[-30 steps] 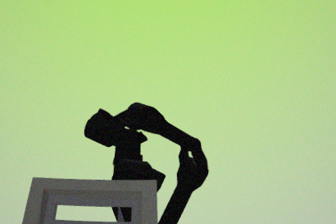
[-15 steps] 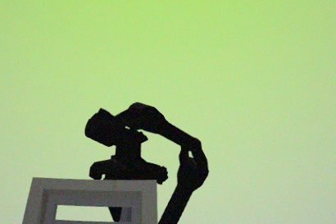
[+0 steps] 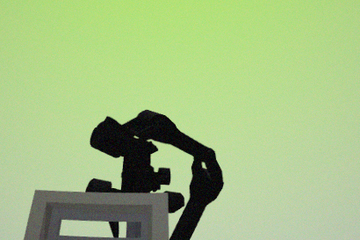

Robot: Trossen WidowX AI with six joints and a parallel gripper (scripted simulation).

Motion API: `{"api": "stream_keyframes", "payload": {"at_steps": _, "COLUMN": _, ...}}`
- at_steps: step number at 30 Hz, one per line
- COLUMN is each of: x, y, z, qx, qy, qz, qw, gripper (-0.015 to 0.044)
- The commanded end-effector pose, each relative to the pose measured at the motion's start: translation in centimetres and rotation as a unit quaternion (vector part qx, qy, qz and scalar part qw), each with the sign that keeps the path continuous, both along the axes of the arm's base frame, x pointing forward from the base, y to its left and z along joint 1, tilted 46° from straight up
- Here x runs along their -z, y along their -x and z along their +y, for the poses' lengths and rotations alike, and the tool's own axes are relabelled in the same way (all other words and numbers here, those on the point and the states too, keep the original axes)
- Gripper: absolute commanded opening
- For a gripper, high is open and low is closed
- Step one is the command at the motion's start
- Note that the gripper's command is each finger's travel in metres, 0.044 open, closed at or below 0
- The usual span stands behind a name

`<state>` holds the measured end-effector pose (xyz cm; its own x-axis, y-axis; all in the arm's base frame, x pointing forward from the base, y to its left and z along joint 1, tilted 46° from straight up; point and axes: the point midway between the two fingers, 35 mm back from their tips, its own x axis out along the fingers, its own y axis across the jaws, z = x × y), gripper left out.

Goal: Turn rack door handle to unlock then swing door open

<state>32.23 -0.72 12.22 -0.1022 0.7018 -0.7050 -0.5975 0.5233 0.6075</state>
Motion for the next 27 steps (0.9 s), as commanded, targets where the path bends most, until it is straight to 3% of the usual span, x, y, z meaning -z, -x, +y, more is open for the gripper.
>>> {"api": "stream_keyframes", "payload": {"at_steps": 1, "x": -0.02, "y": -0.07, "z": 0.02, "qx": 0.057, "qy": 0.007, "qz": 0.055, "qw": 0.997, "gripper": 0.0295}}
{"api": "stream_keyframes", "payload": {"at_steps": 14, "x": -0.02, "y": -0.07, "z": 0.02, "qx": 0.277, "qy": 0.038, "qz": 0.273, "qw": 0.92, "gripper": 0.0295}}
{"api": "stream_keyframes", "payload": {"at_steps": 27, "x": -0.02, "y": -0.07, "z": 0.02, "qx": 0.468, "qy": 0.066, "qz": 0.464, "qw": 0.749, "gripper": 0.0295}}
